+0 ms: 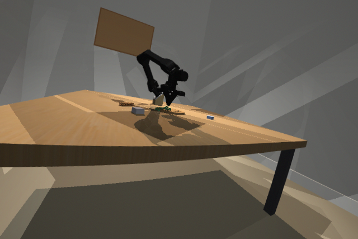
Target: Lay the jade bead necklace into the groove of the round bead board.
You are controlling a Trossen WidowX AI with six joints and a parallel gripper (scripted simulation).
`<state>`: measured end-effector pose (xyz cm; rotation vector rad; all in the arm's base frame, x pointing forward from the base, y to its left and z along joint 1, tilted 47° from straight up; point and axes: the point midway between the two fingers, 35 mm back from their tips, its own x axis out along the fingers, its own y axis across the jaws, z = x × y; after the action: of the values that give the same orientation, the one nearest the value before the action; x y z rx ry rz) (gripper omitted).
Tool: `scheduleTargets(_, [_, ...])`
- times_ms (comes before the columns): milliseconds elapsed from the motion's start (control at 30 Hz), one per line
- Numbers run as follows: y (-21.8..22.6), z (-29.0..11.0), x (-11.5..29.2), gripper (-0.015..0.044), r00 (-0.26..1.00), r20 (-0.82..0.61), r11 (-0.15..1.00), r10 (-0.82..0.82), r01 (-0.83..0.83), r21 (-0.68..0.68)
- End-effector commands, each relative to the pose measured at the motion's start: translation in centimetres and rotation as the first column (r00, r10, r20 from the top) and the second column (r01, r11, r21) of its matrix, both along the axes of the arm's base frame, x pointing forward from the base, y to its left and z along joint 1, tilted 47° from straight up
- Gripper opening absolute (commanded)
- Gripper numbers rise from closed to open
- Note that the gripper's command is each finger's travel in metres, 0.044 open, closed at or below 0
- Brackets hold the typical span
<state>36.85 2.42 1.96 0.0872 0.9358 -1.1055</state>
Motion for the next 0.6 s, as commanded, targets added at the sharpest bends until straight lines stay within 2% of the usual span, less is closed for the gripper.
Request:
scheduleTargets(0, [1.1,-1.4,-0.6,0.0,1.0,-0.005,1.0,-0.003,0.003,0.004])
scheduleTargets(300, [2.7,-3.3,-1.5,0.0,1.0,-0.004,1.0,-0.004,0.004,0.003])
scheduleTargets(567, [2.4,-3.7,-1.4,0.0,1.0,-0.004,1.0,-0.004,0.004,0.003])
